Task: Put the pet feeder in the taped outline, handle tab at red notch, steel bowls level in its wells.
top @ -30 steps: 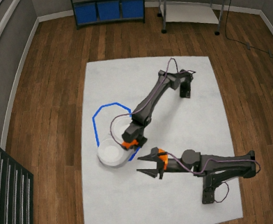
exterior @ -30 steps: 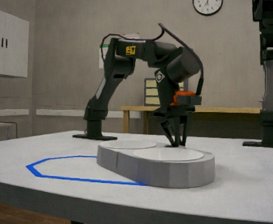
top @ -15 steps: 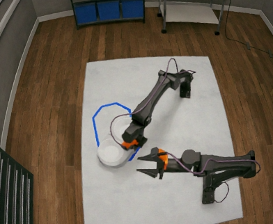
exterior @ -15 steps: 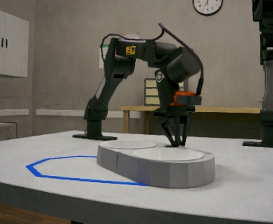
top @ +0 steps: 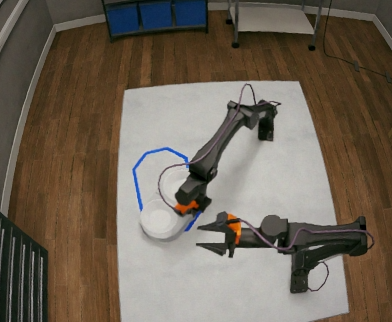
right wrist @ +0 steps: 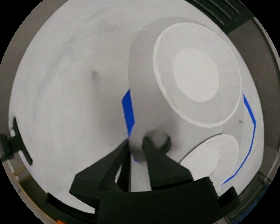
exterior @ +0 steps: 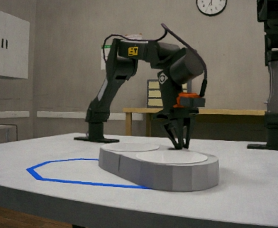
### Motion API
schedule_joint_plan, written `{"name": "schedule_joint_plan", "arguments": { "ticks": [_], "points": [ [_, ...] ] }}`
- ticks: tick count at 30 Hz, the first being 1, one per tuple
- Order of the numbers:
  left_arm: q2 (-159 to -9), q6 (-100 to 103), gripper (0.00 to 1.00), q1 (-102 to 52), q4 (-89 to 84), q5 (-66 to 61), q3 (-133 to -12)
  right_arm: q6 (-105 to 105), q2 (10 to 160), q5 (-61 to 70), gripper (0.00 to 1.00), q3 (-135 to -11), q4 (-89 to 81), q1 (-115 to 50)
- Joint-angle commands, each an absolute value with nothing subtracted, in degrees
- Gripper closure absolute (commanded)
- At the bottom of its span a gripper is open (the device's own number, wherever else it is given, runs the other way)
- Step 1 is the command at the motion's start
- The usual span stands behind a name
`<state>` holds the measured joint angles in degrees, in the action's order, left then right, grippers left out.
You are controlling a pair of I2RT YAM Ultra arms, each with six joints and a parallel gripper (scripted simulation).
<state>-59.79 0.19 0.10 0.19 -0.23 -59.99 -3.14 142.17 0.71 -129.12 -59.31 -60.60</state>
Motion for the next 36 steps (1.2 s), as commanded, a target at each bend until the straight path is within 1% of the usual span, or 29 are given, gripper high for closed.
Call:
{"name": "schedule_joint_plan", "arguments": {
  "ticks": [1, 29, 30, 36],
  "points": [
    [-59.9, -0.3, 0.53, -0.1, 0.6, 0.2, -60.9, -3.9, 139.6, 1.4, 0.84, -128.7, -58.5, -60.6],
    [-59.9, -0.3, 0.53, -0.1, 0.6, 0.2, -60.9, -3.9, 139.6, 1.4, 0.84, -128.7, -58.5, -60.6],
    [-59.9, -0.3, 0.53, -0.1, 0.6, 0.2, -60.9, -8.7, 138.7, 2.7, 0.84, -125.7, -57.2, -59.4],
    [-59.9, -0.3, 0.53, -0.1, 0.6, 0.2, -60.9, -16.1, 134.7, 5.0, 0.84, -118.4, -55.0, -57.3]
  ]
}}
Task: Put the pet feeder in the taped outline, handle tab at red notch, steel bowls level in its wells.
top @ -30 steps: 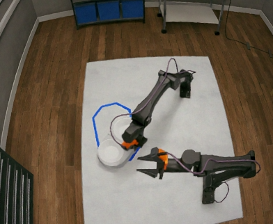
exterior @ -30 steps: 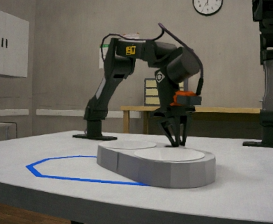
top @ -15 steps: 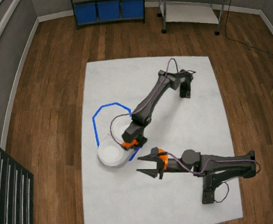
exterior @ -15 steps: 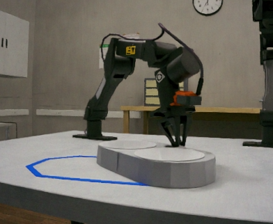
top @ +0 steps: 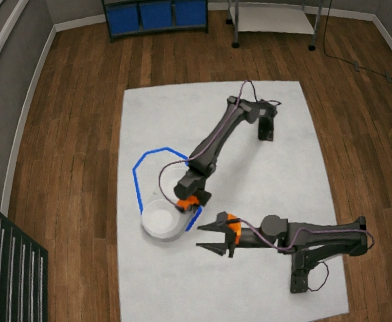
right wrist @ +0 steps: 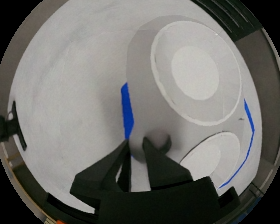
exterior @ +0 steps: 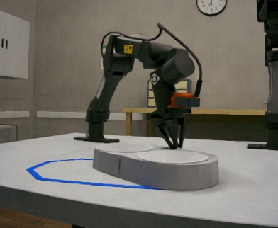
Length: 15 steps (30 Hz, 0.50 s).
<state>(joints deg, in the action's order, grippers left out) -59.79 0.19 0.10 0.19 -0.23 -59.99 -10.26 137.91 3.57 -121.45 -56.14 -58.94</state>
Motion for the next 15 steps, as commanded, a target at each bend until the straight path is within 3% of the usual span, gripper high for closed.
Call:
{"name": "schedule_joint_plan", "arguments": {
  "ticks": [1, 15],
  "points": [
    [-59.9, -0.3, 0.53, -0.1, 0.6, 0.2, -60.9, -13.6, 134.2, 4.3, 0.84, -117.4, -54.9, -57.2],
    [-59.9, -0.3, 0.53, -0.1, 0.6, 0.2, -60.9, -32.5, 128.4, 10.0, 0.84, -107.6, -53.3, -52.1]
  ]
}}
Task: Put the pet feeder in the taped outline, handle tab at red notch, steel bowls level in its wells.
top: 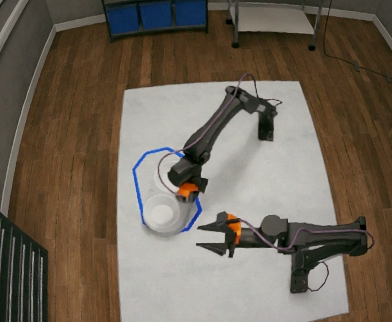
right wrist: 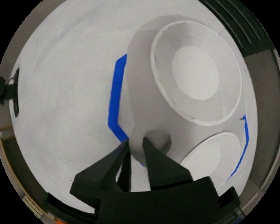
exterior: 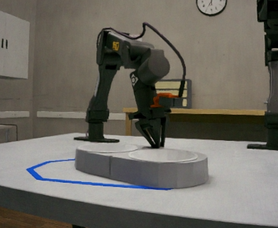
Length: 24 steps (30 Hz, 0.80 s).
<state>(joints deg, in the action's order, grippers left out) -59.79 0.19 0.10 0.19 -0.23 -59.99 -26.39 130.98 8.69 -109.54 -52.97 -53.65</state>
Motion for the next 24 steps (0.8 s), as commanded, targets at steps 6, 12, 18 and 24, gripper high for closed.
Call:
{"name": "schedule_joint_plan", "arguments": {
  "ticks": [6, 12, 18, 24],
  "points": [
    [-59.9, -0.3, 0.53, -0.1, 0.6, 0.2, -60.9, -37.5, 127.4, 11.4, 0.84, -105.8, -54.2, -50.6],
    [-59.9, -0.3, 0.53, -0.1, 0.6, 0.2, -60.9, -46.3, 126.2, 13.5, 0.84, -104.2, -55.3, -48.0],
    [-59.9, -0.3, 0.53, -0.1, 0.6, 0.2, -60.9, -54.7, 125.5, 15.1, 0.84, -103.9, -57.0, -45.3],
    [-59.9, -0.3, 0.53, -0.1, 0.6, 0.2, -60.9, -60.3, 125.0, 16.0, 0.84, -104.6, -58.4, -43.8]
  ]
}}
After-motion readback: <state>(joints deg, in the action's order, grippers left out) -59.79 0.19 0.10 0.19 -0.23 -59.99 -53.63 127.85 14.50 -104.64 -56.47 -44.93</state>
